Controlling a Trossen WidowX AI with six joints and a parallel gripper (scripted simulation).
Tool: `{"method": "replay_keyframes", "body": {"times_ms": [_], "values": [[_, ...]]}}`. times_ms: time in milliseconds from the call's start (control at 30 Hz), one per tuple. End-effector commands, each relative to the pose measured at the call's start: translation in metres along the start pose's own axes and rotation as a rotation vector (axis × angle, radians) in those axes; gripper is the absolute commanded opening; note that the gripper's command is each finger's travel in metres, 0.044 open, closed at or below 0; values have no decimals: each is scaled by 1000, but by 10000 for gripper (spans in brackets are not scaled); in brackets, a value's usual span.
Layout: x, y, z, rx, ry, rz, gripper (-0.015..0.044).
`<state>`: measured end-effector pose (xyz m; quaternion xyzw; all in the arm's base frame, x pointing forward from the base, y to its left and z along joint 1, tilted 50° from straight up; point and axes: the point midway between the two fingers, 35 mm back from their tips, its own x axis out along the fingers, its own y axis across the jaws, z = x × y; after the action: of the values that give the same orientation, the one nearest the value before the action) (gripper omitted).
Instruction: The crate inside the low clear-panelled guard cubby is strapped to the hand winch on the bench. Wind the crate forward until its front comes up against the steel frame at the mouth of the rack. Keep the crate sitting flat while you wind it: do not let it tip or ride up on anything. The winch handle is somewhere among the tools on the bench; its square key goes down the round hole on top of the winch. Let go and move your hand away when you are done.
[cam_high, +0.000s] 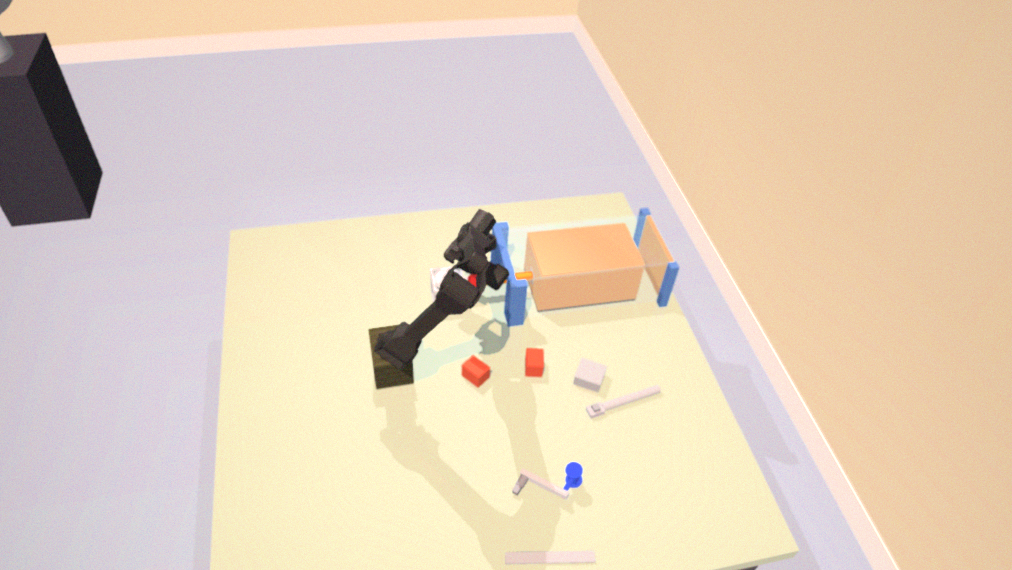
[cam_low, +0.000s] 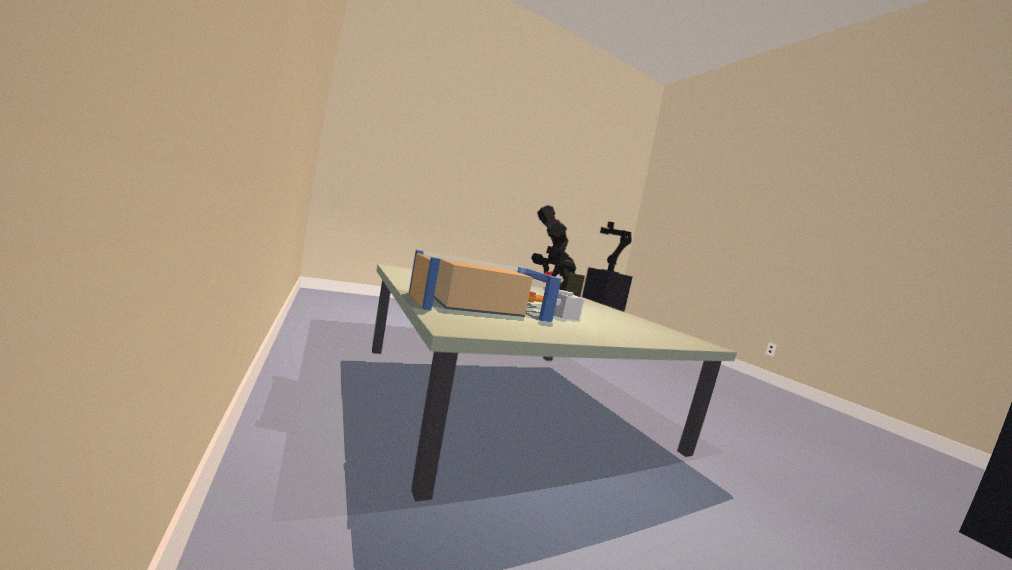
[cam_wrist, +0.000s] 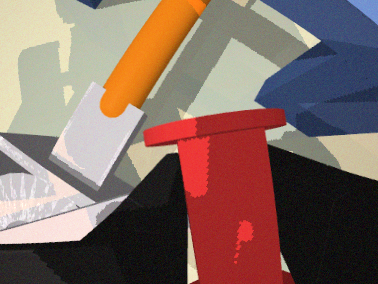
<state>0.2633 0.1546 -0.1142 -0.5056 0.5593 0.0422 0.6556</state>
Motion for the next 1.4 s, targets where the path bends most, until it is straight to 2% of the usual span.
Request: {"method": "replay_keyframes", "body": {"times_ms": [0,1367], "values": [[5,3,8,15,-7,11,0],[19,24,41,16,-9,11,0]]}}
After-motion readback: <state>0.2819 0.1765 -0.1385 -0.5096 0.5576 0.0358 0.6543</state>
